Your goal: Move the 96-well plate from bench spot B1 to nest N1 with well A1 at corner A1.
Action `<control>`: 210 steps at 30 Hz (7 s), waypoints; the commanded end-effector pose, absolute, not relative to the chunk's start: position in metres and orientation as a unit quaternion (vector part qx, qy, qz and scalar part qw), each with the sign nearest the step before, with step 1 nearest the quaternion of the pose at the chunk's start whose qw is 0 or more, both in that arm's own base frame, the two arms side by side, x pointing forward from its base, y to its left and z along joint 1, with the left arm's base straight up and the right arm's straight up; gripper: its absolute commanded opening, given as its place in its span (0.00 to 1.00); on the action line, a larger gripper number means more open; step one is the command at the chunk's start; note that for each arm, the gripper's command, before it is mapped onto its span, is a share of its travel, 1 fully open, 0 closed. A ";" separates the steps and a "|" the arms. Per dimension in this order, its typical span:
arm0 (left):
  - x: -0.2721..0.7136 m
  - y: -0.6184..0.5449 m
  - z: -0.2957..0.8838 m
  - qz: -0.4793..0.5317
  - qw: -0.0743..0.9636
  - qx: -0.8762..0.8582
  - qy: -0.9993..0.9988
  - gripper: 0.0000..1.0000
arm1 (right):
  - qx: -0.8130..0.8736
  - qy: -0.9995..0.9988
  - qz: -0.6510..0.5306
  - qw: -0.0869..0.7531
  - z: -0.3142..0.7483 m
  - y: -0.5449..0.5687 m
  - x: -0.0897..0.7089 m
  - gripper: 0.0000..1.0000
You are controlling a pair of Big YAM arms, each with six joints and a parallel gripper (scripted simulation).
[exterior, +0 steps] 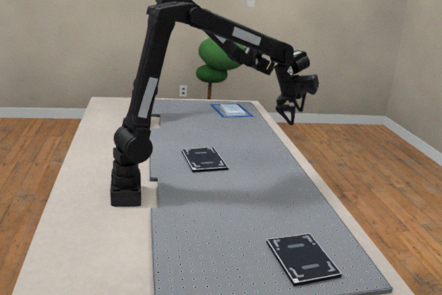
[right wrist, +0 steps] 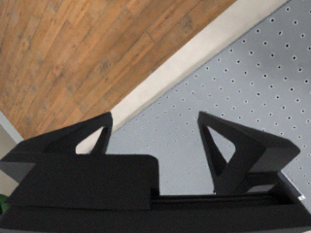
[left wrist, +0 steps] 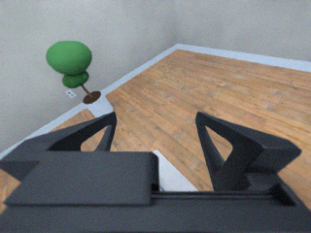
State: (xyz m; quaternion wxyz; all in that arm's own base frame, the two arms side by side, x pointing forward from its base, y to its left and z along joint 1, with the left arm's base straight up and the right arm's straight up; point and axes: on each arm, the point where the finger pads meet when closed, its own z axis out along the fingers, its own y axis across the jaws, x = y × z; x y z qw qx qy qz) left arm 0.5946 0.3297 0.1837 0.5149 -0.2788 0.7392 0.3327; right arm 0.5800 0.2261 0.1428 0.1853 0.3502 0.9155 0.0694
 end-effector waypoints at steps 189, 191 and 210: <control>0.438 0.187 0.050 -0.001 0.022 -0.773 0.633 1.00 | -0.651 0.532 0.411 0.351 0.232 0.575 0.529 1.00; 0.438 0.186 0.047 -0.007 0.011 -0.775 0.632 1.00 | -0.659 0.523 0.417 0.345 0.229 0.595 0.515 1.00; 0.448 0.181 0.042 -0.010 0.017 -0.767 0.641 1.00 | -0.659 0.522 0.414 0.349 0.229 0.590 0.521 1.00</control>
